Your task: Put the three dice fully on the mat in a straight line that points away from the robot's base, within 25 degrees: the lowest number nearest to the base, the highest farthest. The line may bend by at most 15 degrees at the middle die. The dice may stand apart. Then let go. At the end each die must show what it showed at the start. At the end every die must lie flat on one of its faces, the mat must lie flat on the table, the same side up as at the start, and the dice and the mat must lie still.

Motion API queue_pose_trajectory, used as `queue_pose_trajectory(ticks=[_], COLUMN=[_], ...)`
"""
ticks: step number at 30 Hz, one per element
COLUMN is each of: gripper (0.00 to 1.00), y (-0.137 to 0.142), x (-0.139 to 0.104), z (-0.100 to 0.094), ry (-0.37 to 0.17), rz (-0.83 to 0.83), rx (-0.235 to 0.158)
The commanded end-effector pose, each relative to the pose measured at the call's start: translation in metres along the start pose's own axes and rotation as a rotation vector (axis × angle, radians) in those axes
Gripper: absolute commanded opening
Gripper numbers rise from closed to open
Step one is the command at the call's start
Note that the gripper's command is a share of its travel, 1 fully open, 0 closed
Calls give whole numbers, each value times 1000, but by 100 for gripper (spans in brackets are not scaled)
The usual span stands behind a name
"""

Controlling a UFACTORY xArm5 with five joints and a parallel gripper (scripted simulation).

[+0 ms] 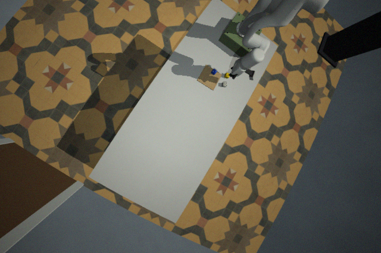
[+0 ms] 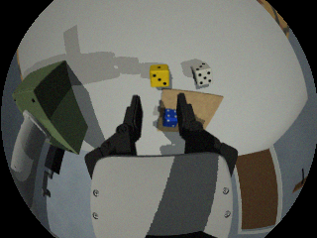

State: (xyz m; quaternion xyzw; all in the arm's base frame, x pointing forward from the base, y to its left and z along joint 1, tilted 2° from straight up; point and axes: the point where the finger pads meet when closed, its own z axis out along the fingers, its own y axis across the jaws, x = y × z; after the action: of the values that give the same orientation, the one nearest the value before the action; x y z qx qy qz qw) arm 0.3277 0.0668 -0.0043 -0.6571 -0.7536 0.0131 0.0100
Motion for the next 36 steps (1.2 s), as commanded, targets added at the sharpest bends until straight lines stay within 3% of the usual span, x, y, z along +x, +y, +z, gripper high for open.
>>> queue_pose_trajectory(ticks=[1, 36], gripper=[47, 47], y=[1, 1], x=[0, 1], z=[1, 42], ry=[0, 0], rz=[0, 0], rx=[-3, -2])
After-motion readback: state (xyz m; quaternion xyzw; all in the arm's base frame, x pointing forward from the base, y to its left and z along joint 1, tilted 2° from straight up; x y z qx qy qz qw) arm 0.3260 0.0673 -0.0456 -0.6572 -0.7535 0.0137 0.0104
